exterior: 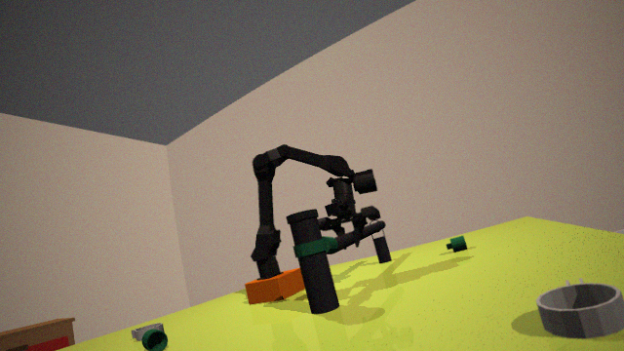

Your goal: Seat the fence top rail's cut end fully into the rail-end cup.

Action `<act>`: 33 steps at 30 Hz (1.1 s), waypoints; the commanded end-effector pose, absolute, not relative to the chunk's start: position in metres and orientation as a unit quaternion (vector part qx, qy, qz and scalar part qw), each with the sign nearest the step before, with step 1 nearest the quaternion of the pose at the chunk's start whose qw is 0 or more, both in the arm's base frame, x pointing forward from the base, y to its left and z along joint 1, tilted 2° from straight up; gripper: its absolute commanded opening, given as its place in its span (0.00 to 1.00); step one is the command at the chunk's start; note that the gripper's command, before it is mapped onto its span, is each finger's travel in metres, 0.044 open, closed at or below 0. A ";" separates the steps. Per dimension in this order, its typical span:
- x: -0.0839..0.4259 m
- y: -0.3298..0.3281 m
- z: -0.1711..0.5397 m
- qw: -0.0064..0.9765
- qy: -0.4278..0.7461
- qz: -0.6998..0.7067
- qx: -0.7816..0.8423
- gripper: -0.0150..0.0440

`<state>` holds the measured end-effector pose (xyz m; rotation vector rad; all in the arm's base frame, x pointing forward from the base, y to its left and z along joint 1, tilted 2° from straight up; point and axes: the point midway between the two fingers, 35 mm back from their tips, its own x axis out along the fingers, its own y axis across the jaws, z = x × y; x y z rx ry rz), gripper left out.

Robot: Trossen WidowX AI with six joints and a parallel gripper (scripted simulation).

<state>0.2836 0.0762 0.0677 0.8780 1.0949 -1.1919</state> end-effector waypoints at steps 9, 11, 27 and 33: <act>0.284 0.076 0.070 0.607 0.471 -0.517 0.378 0.25; 0.284 0.076 0.071 0.607 0.471 -0.517 0.378 0.25; 0.284 0.075 0.073 0.608 0.470 -0.518 0.377 0.25; 0.284 0.075 0.073 0.608 0.469 -0.518 0.376 0.25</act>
